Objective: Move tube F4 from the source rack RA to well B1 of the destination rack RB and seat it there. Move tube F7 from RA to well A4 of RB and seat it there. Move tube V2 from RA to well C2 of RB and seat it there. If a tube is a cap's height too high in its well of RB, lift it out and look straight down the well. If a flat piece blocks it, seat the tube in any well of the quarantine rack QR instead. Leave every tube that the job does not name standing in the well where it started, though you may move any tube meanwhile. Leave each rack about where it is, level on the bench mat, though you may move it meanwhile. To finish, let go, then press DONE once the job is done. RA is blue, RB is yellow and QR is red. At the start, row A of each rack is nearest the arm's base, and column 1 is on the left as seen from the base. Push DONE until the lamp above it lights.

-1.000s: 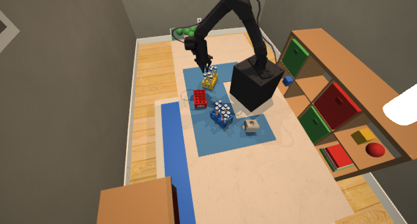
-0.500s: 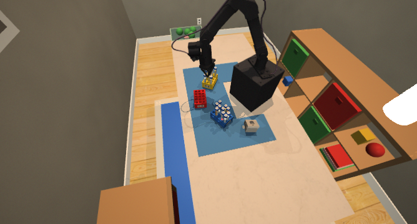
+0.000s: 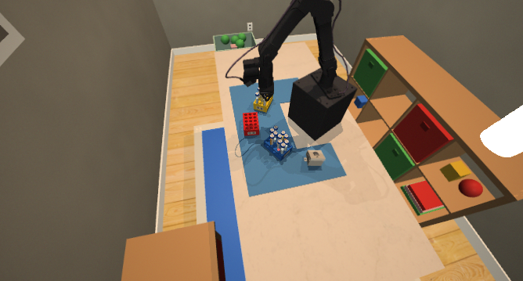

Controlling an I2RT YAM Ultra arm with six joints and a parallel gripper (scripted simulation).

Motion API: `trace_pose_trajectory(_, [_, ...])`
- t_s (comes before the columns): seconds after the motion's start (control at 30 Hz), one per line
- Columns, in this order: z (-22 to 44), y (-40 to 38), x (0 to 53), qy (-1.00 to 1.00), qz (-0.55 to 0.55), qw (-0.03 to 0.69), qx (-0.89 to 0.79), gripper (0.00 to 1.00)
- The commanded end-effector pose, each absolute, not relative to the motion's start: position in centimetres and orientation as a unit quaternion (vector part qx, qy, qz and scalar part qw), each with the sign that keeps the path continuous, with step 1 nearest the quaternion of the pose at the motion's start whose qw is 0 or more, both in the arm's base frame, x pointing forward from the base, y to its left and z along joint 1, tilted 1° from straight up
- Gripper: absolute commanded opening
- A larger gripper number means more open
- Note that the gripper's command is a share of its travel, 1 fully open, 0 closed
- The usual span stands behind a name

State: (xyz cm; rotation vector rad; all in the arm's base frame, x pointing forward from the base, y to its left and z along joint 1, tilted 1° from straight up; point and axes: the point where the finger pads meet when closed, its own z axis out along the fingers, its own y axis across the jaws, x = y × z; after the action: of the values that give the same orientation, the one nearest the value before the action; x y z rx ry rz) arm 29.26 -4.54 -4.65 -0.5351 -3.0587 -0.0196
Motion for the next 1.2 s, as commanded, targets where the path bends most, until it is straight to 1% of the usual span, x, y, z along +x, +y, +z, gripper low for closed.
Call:
trace_pose_trajectory(0.0, [-4.9,-4.4,29.7,-0.996,0.009,-0.012,-0.09,0.3])
trace_pose_trajectory(0.07, [-4.9,-4.4,29.7,-0.996,0.009,-0.012,-0.09,0.3])
trace_pose_trajectory(0.1, [-6.2,-4.1,29.0,-0.997,0.011,0.006,-0.073,0.3])
trace_pose_trajectory(0.2, [-7.2,-3.7,28.7,-0.998,0.013,0.005,-0.055,0.3])
trace_pose_trajectory(0.3, [-7.0,-3.7,29.0,-0.998,0.014,0.0,-0.055,0.3])
trace_pose_trajectory(0.33, [-6.2,-4.1,30.4,-0.998,0.015,-0.019,-0.059,0.3])
trace_pose_trajectory(0.4, [-5.7,-4.1,30.8,-0.998,0.014,-0.03,-0.06,0.3])
trace_pose_trajectory(0.8, [-5.8,-4.1,30.6,-0.998,0.012,-0.027,-0.061,0.3])
trace_pose_trajectory(0.83, [-6.3,-3.9,29.6,-0.998,0.01,-0.009,-0.064,0.3])
trace_pose_trajectory(1.17, [-6.3,-3.9,29.6,-0.998,0.01,-0.009,-0.064,0.3])
